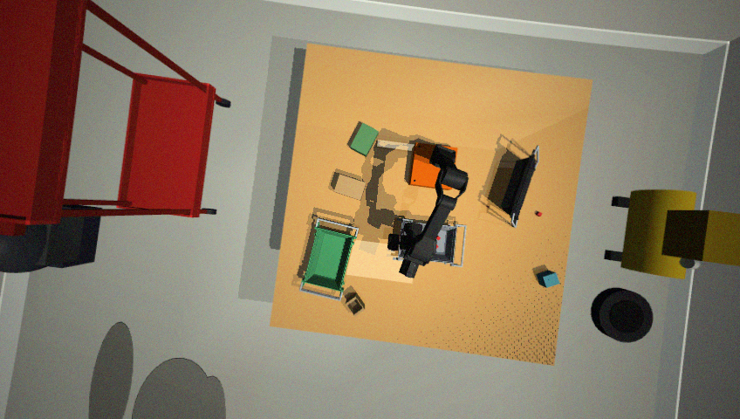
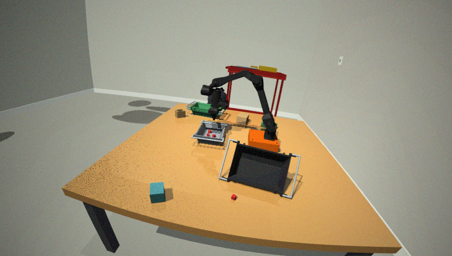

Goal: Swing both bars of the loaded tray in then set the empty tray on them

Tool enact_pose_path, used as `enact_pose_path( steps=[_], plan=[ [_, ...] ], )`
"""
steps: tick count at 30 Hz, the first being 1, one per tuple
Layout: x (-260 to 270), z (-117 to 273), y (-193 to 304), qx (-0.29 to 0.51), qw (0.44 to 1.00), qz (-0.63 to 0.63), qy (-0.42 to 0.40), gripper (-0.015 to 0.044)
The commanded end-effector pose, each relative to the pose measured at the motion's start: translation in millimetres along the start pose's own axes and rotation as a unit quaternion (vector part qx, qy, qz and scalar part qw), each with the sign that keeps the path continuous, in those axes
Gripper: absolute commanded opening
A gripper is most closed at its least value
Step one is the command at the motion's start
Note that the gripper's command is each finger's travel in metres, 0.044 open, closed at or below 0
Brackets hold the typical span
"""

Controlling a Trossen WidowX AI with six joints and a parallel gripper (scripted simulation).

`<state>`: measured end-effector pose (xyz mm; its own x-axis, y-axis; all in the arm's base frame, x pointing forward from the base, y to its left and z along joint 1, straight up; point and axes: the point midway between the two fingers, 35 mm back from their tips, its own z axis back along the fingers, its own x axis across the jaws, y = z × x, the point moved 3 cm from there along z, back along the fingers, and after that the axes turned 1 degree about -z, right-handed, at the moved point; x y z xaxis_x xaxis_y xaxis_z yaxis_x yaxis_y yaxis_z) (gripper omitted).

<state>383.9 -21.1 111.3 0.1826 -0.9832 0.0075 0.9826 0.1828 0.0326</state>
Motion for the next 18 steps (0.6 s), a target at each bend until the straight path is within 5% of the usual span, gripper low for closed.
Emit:
enact_pose_path(
  steps=[1,18],
  plan=[
    [0,-1,0,0.0,1.0,0.0,0.0,0.0082],
    [0,19,2,0.0,1.0,0.0,0.0,0.0082]
  ],
)
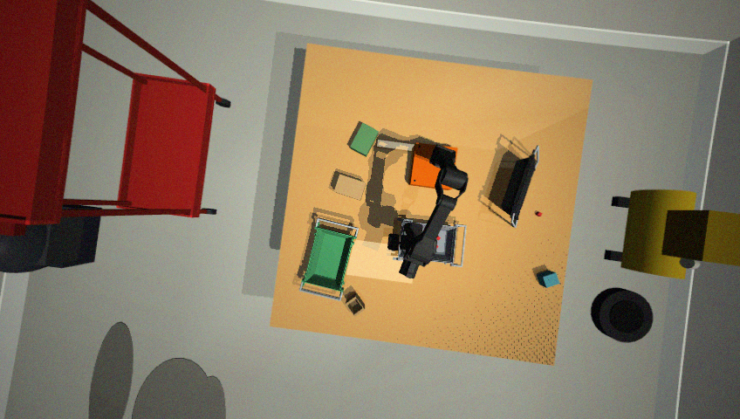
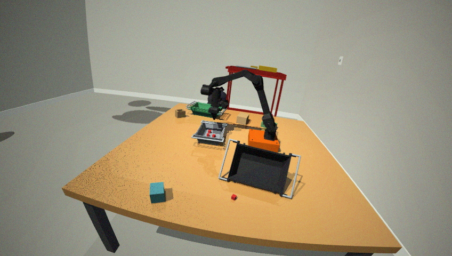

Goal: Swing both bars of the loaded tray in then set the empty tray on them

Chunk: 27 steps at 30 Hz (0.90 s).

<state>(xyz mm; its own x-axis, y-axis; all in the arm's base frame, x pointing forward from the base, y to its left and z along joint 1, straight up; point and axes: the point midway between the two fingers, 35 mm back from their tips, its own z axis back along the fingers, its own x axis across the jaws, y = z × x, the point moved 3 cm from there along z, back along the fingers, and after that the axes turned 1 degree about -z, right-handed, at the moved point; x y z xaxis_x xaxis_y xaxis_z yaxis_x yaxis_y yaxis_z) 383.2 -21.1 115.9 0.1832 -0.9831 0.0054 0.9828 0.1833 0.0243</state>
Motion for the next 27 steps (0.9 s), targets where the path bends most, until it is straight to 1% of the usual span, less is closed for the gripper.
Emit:
enact_pose_path(
  steps=[1,5,7,8,10,13,15,17,19,21,22,27],
  plan=[
    [1,25,3,0.004,1.0,0.0,-0.001,0.0082],
    [0,71,0,0.004,1.0,0.0,-0.001,0.0082],
    [-1,85,-3,0.004,1.0,0.0,-0.001,0.0082],
    [-1,53,2,-0.002,1.0,0.01,0.001,0.0082],
    [-13,50,6,-0.002,0.996,0.088,0.001,0.0082],
    [-41,44,12,-0.001,0.964,0.267,0.001,0.0082],
    [-59,41,15,0.0,0.924,0.382,0.001,0.0082],
    [-78,37,18,0.001,0.871,0.491,0.001,0.0082],
    [-97,33,19,0.002,0.806,0.592,0.001,0.0082],
    [-117,29,19,0.003,0.728,0.686,0.001,0.0082],
    [-125,28,19,0.003,0.691,0.723,0.0,0.0082],
    [-150,23,17,0.004,0.567,0.824,0.0,0.0082]
  ],
)
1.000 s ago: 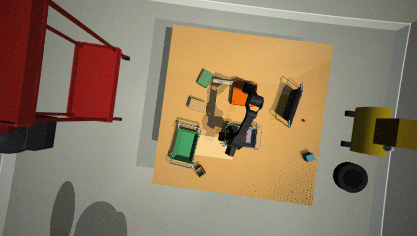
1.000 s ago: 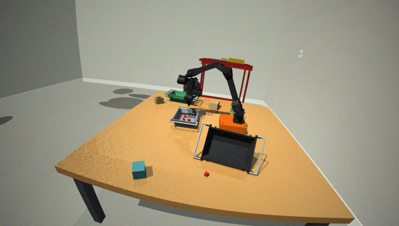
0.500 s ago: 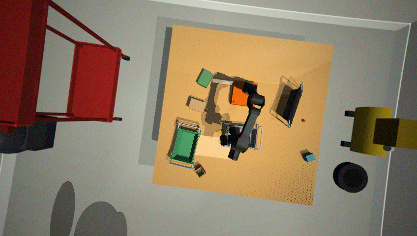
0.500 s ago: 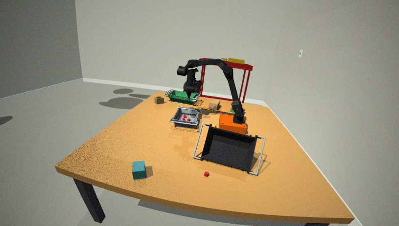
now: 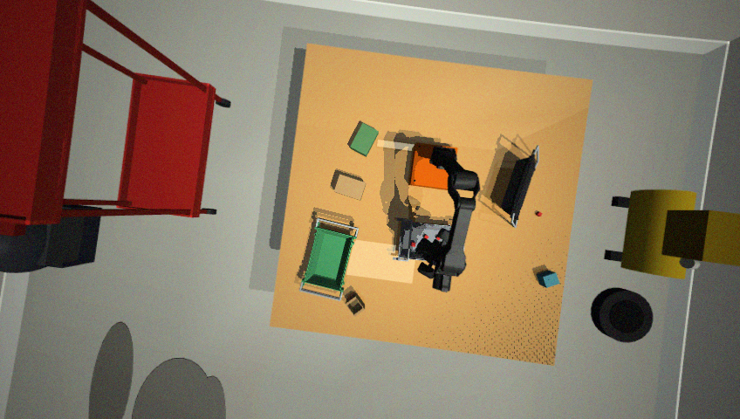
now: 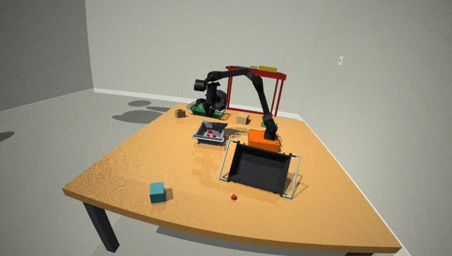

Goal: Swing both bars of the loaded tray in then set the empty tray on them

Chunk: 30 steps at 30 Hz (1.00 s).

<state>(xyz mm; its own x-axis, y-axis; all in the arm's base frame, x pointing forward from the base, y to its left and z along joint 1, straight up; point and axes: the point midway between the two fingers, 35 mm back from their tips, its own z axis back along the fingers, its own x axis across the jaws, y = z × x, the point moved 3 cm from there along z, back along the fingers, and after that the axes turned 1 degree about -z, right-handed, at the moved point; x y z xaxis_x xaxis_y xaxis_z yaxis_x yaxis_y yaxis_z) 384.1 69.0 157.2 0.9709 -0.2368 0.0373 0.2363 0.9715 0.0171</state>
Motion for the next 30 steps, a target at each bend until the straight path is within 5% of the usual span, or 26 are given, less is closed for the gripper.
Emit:
enact_pose_path(
  steps=[1,19,30],
  plan=[
    [-29,-20,60,0.001,0.91,0.414,0.005,0.0082],
    [-85,-37,132,0.005,0.544,0.839,0.0,0.0082],
    [-86,-37,132,0.005,0.542,0.84,0.0,0.0082]
  ],
)
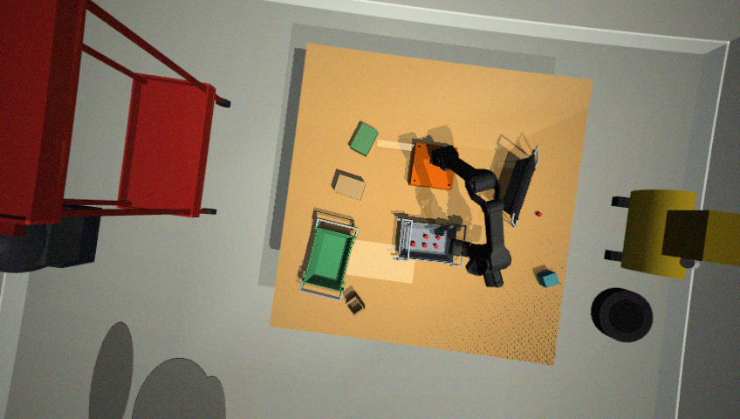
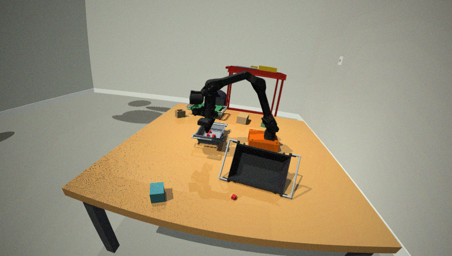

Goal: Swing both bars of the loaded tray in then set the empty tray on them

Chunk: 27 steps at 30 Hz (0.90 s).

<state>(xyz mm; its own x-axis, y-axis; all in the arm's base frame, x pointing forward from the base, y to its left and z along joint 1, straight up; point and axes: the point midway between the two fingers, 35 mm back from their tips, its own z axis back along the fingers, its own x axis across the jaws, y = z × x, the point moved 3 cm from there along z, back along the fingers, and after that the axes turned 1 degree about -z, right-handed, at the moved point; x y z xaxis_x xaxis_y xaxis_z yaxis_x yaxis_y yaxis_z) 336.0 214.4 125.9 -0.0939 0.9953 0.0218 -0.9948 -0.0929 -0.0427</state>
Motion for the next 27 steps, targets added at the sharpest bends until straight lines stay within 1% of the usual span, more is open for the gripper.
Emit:
enact_pose_path(
  steps=[1,9,20,27],
  plan=[
    [4,-7,2,0.004,0.999,0.046,0.005,0.0082],
    [4,-14,2,0.004,0.999,0.046,0.005,0.0082],
    [3,-63,3,0.004,0.999,0.046,0.005,0.0082],
    [3,-67,3,0.004,0.999,0.046,0.005,0.0082]
  ],
)
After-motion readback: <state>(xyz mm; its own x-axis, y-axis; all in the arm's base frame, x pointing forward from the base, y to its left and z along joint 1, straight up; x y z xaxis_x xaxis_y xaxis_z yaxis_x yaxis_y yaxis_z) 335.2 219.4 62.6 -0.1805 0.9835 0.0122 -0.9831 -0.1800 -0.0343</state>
